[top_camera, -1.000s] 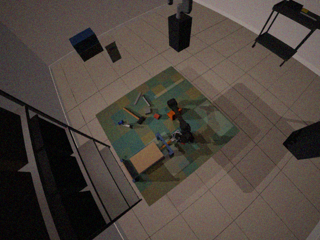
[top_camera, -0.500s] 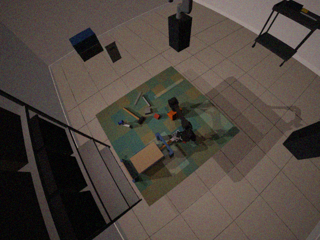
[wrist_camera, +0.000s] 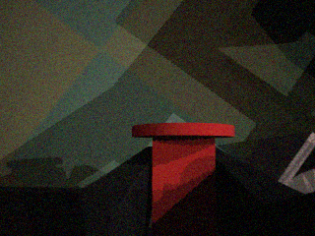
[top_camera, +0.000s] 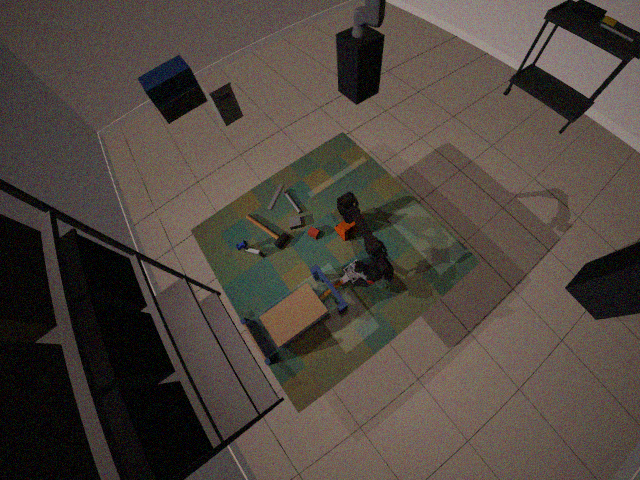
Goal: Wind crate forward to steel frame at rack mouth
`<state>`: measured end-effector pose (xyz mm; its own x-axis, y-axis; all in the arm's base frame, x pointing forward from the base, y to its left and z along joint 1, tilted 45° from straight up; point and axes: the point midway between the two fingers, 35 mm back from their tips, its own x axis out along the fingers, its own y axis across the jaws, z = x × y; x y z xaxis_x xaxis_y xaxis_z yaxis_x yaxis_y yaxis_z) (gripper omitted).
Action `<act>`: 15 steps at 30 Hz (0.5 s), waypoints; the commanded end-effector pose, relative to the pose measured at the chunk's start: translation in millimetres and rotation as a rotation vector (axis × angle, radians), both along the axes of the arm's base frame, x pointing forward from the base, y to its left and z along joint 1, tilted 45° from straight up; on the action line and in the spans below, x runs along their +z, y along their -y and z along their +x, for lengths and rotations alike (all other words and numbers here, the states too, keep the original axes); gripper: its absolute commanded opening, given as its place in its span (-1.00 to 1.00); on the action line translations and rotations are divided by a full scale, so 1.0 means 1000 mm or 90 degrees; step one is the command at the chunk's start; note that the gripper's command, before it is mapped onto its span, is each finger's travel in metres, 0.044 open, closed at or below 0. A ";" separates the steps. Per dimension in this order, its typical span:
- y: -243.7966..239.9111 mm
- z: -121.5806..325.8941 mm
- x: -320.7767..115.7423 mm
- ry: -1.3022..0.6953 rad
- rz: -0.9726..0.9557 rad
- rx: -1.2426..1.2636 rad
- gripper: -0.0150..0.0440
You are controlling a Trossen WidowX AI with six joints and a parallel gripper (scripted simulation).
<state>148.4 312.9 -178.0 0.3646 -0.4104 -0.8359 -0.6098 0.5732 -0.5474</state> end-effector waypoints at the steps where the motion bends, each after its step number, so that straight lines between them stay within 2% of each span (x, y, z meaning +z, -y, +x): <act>1: 0.007 -0.013 -0.001 -0.016 -0.011 -0.001 -0.49; 15: 0.012 -0.026 0.004 -0.017 -0.011 -0.001 -0.49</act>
